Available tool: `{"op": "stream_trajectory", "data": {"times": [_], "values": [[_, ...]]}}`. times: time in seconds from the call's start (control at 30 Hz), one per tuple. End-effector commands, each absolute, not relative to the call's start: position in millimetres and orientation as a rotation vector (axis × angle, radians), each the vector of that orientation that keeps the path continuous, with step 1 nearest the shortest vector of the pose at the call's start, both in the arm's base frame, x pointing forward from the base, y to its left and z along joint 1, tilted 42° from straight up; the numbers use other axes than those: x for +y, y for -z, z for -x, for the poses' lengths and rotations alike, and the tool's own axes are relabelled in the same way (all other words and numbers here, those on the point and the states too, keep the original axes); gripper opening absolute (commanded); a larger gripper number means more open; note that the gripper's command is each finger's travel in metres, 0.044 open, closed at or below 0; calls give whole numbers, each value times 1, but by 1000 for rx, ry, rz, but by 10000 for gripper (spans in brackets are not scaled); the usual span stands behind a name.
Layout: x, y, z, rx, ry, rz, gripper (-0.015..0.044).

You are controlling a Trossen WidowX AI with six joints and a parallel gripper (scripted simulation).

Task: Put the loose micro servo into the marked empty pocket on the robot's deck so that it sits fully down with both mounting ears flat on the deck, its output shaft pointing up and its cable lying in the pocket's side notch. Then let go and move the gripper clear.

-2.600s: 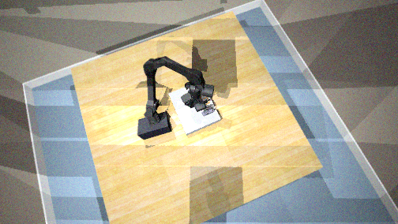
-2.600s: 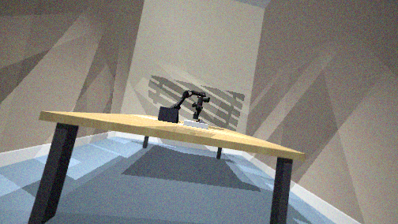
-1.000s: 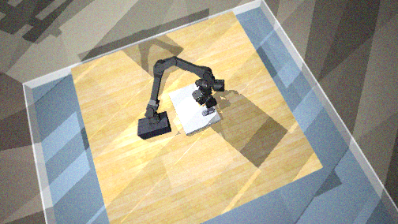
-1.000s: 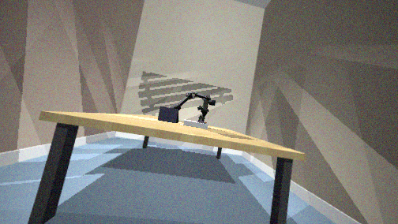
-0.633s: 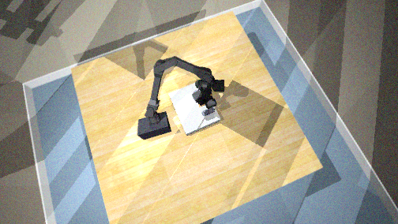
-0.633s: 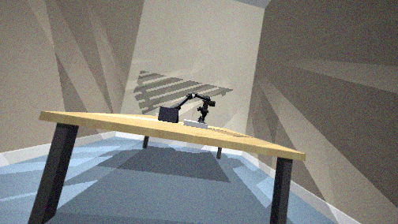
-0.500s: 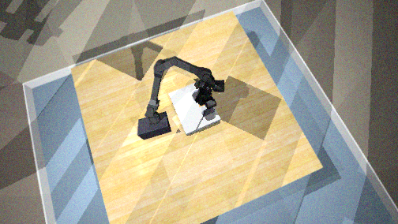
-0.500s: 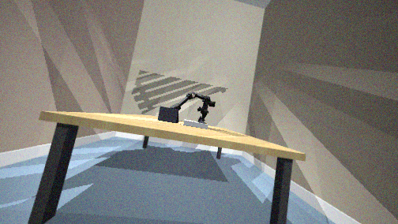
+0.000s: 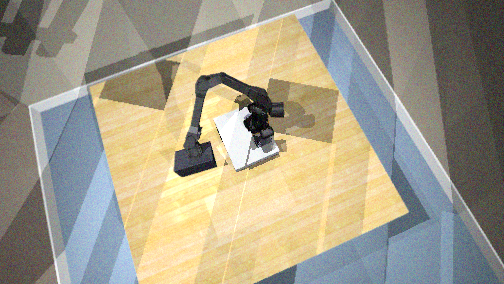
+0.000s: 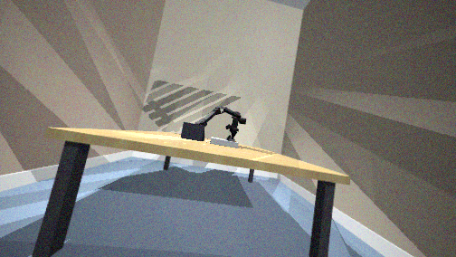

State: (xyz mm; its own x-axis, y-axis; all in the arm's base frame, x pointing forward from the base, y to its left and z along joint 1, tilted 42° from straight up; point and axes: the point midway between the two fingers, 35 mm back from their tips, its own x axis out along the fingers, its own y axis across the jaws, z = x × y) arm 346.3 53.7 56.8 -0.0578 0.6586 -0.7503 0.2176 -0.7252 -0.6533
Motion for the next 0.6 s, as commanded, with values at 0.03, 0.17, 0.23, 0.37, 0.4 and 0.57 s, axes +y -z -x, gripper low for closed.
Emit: {"op": "stream_trajectory", "data": {"times": [0.03,0.17,0.23,0.37,0.4,0.57], "values": [[56,-54,-346,-930,-1835,1884,0],[59,-51,-346,-930,-1835,1884,0],[60,-49,-346,-930,-1835,1884,0],[63,-46,-345,-930,-1835,1884,0],[64,-45,-345,-930,-1835,1884,0],[65,-45,-345,-930,-1835,1884,53]]}}
